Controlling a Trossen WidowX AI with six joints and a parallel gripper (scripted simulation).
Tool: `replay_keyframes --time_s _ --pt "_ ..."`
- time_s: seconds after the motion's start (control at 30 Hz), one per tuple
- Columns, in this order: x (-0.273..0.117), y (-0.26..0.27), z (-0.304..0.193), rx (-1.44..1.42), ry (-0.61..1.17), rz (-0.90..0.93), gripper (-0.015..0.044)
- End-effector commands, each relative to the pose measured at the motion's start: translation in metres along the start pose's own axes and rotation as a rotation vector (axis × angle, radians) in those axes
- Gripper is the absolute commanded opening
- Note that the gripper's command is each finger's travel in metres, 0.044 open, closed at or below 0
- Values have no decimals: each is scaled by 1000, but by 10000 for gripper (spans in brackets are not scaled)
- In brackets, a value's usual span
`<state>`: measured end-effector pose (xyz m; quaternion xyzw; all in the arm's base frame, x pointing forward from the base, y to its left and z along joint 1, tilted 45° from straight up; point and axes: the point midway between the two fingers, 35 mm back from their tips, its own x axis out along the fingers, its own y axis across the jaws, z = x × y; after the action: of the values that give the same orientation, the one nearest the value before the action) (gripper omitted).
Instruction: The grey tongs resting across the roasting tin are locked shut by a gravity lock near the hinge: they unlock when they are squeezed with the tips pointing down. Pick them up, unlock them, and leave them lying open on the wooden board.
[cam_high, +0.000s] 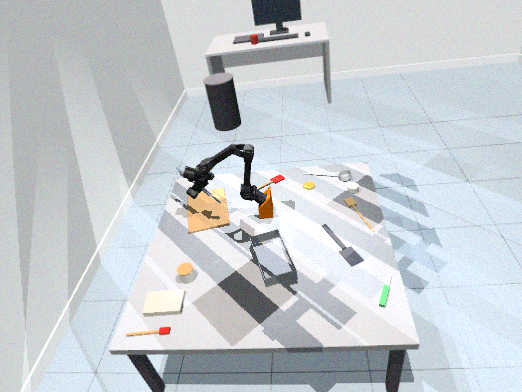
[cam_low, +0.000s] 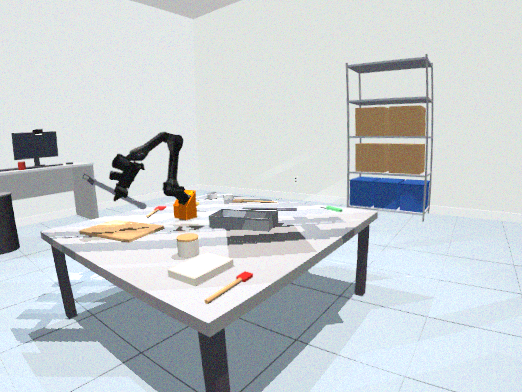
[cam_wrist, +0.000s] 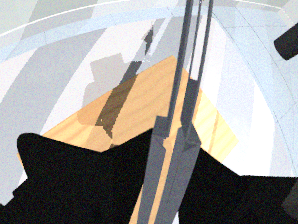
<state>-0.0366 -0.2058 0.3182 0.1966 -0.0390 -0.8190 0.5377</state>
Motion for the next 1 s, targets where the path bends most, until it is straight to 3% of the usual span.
replay_keyframes --time_s 0.0,0.6,0.97 --pt "-4 -1 1 36 -57 -2 -150" --pt "-21 -11 -4 277 -279 6 -150" --pt "-23 -13 -5 302 -292 6 -150"
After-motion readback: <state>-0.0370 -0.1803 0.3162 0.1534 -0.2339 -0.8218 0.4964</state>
